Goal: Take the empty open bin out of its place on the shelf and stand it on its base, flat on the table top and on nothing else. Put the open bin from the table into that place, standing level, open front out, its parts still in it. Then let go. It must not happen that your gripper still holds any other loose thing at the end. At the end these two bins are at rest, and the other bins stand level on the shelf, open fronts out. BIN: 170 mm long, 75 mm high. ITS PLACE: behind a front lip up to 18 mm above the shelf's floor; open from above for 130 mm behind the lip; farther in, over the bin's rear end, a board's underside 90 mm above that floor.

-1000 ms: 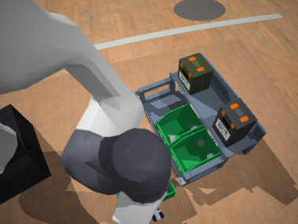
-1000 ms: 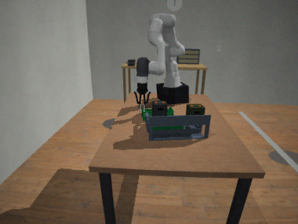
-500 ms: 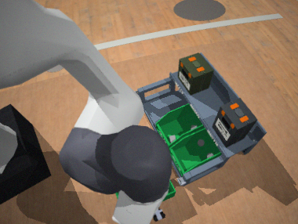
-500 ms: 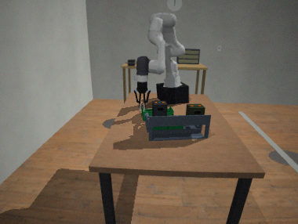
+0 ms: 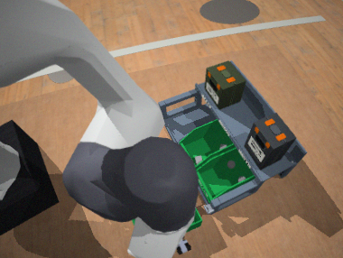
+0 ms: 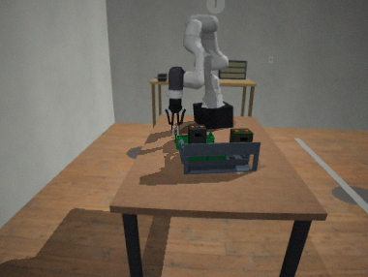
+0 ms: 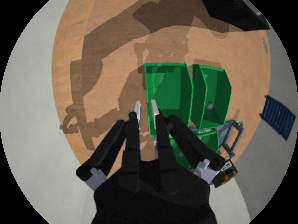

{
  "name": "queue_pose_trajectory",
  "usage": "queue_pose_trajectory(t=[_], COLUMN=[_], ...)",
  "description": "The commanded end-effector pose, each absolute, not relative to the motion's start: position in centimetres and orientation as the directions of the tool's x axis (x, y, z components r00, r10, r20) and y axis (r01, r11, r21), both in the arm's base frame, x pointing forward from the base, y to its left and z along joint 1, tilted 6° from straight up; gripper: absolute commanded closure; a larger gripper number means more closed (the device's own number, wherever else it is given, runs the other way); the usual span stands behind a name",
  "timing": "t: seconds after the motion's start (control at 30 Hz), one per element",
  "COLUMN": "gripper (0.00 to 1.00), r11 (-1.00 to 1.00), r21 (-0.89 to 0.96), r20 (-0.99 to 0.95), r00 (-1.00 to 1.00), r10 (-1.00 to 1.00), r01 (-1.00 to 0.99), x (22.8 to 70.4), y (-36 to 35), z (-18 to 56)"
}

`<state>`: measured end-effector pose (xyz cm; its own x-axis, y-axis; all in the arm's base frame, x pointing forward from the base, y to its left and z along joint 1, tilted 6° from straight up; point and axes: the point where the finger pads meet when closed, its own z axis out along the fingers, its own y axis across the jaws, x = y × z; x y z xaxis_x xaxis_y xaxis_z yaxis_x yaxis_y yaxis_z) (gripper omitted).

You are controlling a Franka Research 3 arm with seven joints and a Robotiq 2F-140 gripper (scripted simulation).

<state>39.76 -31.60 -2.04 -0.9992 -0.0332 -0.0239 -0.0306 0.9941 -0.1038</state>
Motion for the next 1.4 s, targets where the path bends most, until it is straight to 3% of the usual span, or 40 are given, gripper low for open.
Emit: queue_pose_trajectory(t=[0.0, 1.37], gripper=[0.85, 0.85], r11=[0.995, 0.995], r21=[-0.098, -0.098], r20=[-0.016, -0.016], r00=[-1.000, -1.000], r10=[-0.025, -0.025], r01=[-0.023, -0.023], x=[39.5, 39.4], y=[-31.3, -30.8], z=[-1.6, 4.2])
